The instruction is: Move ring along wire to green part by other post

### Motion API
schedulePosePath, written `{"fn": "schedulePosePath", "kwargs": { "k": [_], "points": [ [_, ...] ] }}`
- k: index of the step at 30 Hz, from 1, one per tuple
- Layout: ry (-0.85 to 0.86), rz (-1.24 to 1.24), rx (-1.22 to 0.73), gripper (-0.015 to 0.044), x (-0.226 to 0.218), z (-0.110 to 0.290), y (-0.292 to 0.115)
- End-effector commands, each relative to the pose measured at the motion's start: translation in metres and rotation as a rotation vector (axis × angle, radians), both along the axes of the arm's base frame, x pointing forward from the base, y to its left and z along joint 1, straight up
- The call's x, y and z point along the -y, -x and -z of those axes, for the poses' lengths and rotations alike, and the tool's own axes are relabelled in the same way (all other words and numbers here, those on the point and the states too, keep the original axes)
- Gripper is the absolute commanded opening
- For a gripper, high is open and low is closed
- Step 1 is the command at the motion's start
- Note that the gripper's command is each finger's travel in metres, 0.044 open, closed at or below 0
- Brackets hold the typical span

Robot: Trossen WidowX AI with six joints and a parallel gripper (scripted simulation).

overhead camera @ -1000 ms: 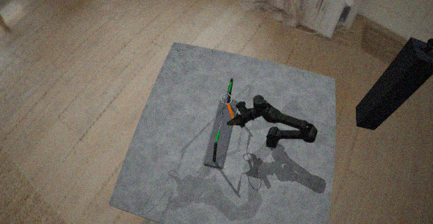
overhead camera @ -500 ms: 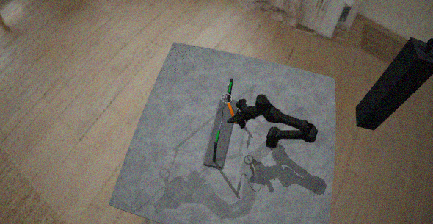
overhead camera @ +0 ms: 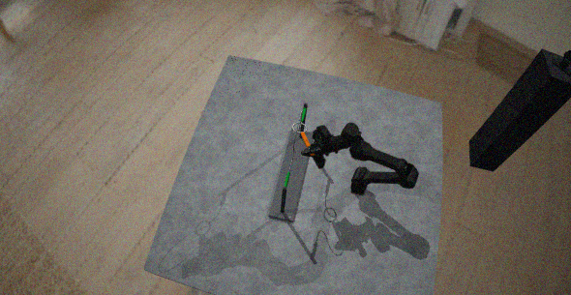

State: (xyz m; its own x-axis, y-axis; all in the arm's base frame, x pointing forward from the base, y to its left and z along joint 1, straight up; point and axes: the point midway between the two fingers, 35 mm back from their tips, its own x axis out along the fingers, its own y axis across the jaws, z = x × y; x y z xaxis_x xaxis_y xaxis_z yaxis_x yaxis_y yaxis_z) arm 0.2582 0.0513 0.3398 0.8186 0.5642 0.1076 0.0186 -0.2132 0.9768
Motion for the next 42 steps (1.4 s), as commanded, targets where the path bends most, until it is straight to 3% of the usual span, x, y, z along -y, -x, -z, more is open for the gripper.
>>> {"fn": "schedulePosePath", "kwargs": {
  "k": [1, 18, 42],
  "points": [
    [-0.071, -0.005, -0.003, -0.0150, 0.003, -0.013, 0.000],
    [-0.218, -0.017, -0.025, -0.0150, 0.019, -0.044, 0.000],
    [0.022, -0.021, -0.052, -0.0150, 0.019, -0.042, 0.000]
  ]
}}
